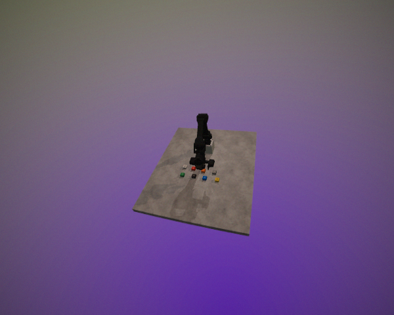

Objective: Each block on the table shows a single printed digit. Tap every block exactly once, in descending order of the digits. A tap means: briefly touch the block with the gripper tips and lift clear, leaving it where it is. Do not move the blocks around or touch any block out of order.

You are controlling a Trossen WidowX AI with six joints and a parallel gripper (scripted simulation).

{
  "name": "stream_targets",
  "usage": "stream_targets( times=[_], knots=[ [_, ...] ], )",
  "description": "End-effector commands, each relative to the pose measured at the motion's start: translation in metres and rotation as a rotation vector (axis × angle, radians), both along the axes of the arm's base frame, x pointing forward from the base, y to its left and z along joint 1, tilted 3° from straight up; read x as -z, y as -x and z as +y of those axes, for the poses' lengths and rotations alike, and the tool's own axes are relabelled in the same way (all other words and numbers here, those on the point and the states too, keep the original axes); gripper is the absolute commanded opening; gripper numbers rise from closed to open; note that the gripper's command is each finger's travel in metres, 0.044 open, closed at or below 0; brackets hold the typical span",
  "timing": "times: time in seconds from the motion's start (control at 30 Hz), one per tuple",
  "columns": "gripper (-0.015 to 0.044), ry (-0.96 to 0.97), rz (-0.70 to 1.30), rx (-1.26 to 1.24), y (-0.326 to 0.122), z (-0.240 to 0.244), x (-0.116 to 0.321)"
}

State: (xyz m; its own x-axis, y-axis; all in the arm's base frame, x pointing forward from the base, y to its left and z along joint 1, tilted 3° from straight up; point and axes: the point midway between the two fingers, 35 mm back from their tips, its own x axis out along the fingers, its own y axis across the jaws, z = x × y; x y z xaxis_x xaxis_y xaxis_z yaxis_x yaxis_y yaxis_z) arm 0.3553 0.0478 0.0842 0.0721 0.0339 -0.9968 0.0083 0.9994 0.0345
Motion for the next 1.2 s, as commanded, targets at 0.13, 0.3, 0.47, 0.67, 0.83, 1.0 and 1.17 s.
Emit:
stream_targets(
  times=[0.13, 0.3, 0.47, 0.67, 0.83, 1.0, 1.17],
  knots=[
    [0.04, -0.001, -0.002, -0.006, -0.001, -0.021, 0.001],
    [0.04, 0.006, -0.001, -0.006, 0.007, -0.086, 0.004],
    [0.04, 0.006, -0.001, -0.006, 0.007, -0.088, 0.004],
    [0.04, 0.006, -0.001, -0.006, 0.007, -0.088, 0.004],
    [0.04, 0.006, -0.001, -0.006, 0.007, -0.088, 0.004],
    [0.04, 0.006, -0.001, -0.006, 0.007, -0.088, 0.004],
    [0.04, 0.017, -0.003, 0.01, -0.001, -0.136, 0.005]
  ],
)
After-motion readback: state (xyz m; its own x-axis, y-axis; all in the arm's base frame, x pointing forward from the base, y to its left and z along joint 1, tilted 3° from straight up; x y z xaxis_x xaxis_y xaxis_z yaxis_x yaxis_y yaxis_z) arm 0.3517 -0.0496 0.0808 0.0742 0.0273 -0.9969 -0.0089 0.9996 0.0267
